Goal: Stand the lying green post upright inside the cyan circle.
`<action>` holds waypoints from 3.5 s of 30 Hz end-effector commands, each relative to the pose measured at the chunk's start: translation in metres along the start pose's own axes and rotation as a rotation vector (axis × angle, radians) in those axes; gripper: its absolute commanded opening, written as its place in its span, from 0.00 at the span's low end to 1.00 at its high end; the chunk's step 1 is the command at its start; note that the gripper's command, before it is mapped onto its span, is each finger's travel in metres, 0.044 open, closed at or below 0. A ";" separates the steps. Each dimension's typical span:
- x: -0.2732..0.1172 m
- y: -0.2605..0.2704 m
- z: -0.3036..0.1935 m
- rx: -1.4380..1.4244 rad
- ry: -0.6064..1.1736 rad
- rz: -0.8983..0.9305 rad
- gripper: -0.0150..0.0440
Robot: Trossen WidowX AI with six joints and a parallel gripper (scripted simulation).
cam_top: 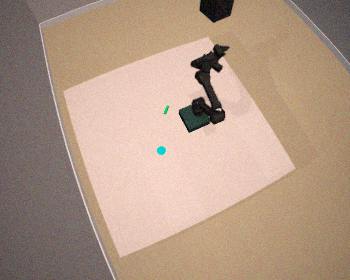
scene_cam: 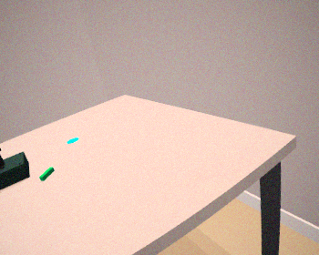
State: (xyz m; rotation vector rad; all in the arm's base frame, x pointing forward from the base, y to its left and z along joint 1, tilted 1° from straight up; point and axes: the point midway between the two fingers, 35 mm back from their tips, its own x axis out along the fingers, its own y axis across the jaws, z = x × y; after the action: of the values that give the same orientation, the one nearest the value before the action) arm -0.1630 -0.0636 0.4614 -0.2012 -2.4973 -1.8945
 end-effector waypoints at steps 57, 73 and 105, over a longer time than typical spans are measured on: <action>-0.372 -0.329 0.022 -1.344 2.332 3.558 0.65; -0.386 -0.396 0.052 -1.114 2.357 3.707 0.65; -0.386 -0.418 0.060 -1.114 2.357 3.707 0.29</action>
State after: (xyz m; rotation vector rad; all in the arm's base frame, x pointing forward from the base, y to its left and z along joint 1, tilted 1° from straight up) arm 0.1806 -0.1550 0.0059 1.3851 -4.2233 -1.3443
